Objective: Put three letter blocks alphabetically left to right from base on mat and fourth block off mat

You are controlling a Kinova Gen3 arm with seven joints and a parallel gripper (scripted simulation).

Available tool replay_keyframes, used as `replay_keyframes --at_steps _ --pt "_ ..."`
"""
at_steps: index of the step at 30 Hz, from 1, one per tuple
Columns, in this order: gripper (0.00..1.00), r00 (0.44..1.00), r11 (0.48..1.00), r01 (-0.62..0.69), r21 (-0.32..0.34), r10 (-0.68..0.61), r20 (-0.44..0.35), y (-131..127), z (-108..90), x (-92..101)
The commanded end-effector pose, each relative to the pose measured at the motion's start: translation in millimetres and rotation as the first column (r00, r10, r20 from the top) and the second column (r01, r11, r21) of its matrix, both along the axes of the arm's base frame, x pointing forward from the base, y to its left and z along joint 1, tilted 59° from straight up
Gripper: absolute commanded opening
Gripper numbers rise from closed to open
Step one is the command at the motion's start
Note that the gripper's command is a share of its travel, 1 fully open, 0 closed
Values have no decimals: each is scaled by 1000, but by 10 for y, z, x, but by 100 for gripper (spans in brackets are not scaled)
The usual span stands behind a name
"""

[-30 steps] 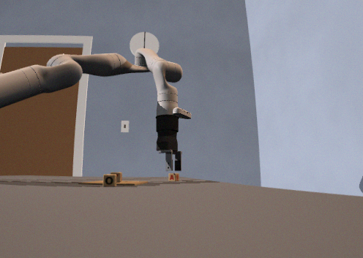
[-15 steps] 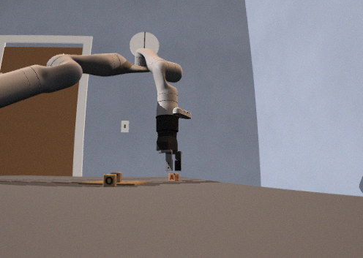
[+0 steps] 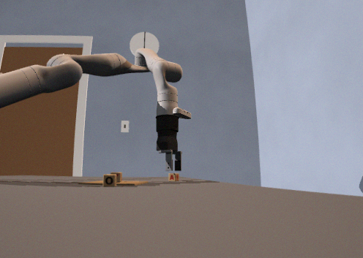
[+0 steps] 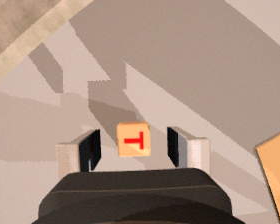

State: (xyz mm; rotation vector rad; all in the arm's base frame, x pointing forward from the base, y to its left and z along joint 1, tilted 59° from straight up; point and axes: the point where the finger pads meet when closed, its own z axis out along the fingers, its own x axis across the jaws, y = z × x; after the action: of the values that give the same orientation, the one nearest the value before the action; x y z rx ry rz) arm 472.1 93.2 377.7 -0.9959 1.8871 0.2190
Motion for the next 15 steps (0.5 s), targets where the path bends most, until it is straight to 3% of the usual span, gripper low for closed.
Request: replay_keyframes --at_steps 1,15 --pt "100 1000 1000 6 8 -6 2 2 29 13" --pt "100 1000 1000 6 8 -6 1 8 22 21"
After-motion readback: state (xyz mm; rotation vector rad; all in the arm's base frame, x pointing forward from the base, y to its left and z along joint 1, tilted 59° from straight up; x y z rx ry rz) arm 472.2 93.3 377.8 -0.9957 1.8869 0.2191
